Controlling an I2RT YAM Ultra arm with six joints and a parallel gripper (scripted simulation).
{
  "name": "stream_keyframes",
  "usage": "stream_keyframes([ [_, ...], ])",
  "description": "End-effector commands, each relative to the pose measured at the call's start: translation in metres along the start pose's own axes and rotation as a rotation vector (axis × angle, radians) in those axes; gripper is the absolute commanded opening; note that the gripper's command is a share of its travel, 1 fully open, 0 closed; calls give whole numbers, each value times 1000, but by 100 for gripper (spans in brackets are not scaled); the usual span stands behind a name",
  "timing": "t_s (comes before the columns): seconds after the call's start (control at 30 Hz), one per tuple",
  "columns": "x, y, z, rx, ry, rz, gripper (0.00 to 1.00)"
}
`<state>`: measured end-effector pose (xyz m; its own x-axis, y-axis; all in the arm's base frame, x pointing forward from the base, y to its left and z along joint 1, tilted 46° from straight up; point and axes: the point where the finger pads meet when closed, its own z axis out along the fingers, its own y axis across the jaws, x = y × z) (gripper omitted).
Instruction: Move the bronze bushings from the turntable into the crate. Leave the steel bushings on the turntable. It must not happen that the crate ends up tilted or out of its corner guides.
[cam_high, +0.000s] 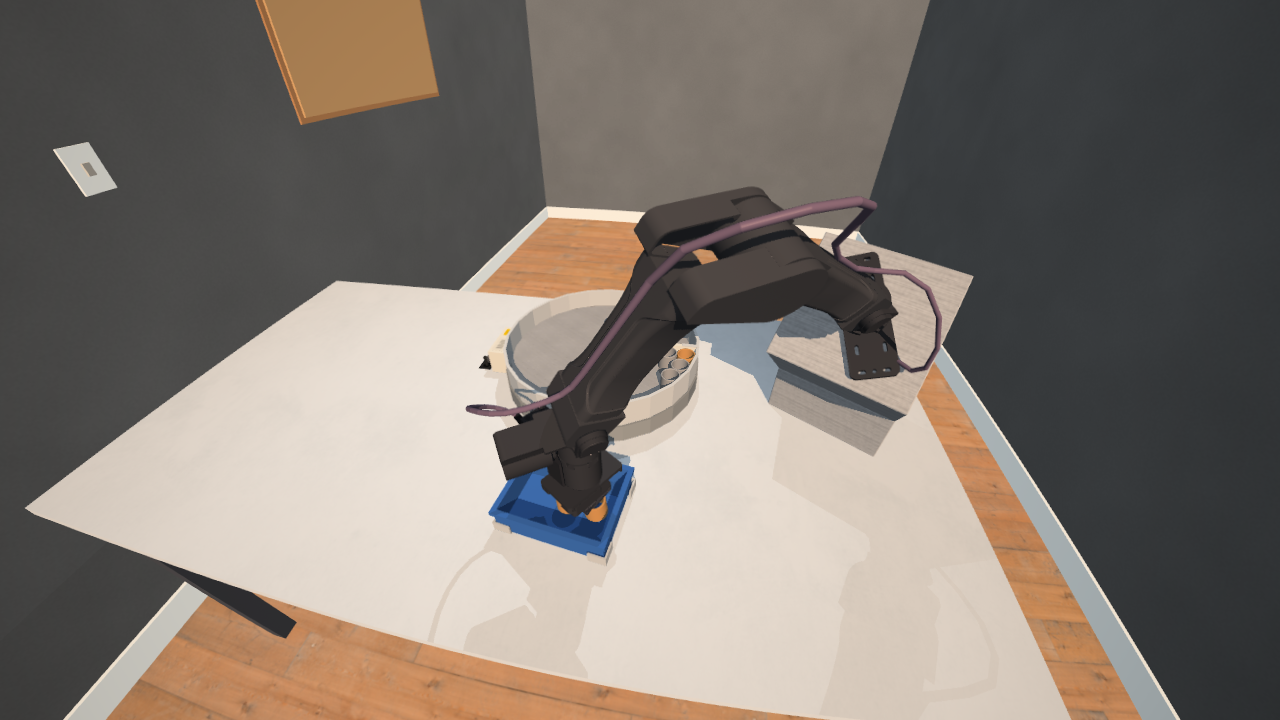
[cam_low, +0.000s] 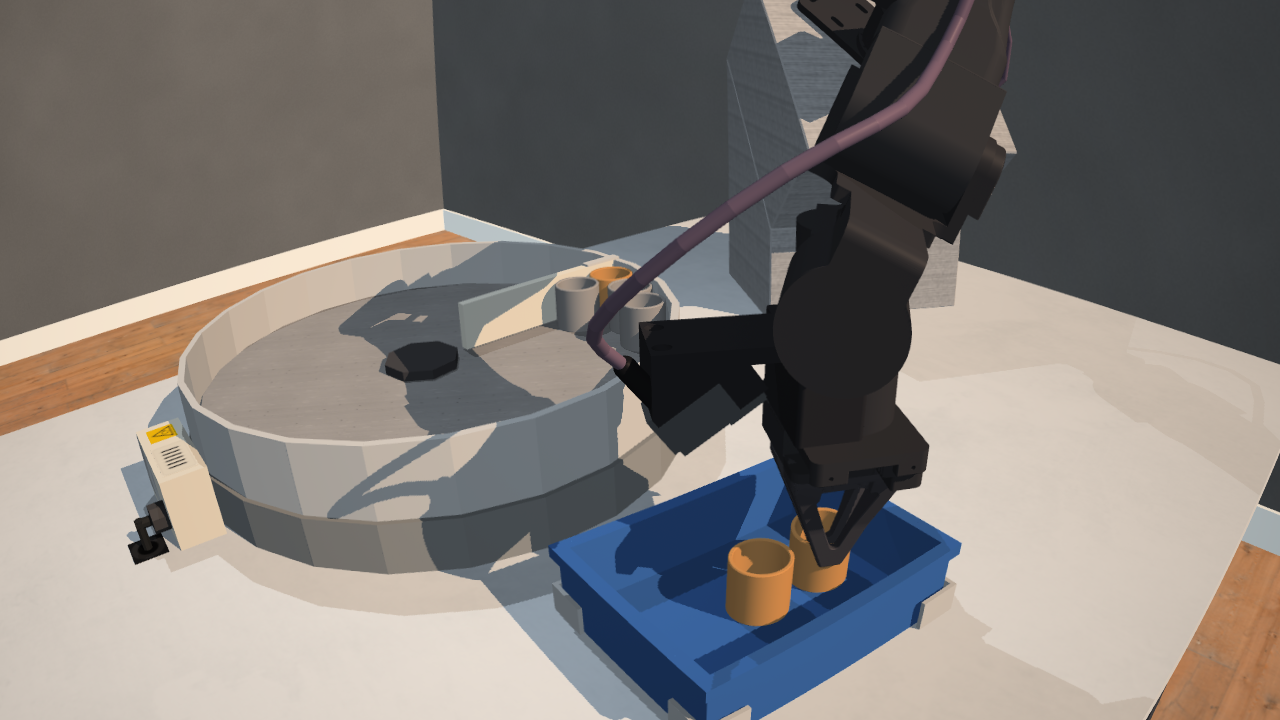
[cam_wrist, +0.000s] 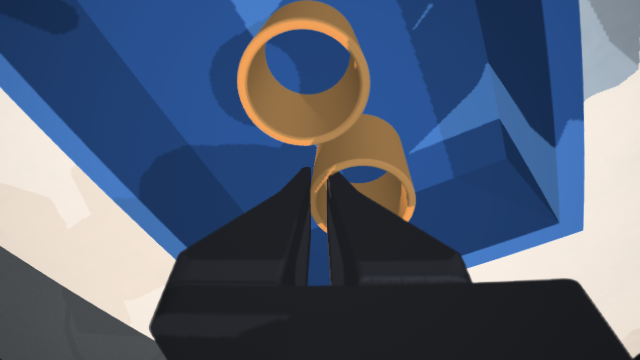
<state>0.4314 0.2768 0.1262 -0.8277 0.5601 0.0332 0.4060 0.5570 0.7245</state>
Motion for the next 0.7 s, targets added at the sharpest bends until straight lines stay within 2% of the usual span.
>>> stream_keyframes([
  [0.0,3,-2,-7,4,-11,6,0],
  [0.67,5,-2,-7,11,-7,8,0],
])
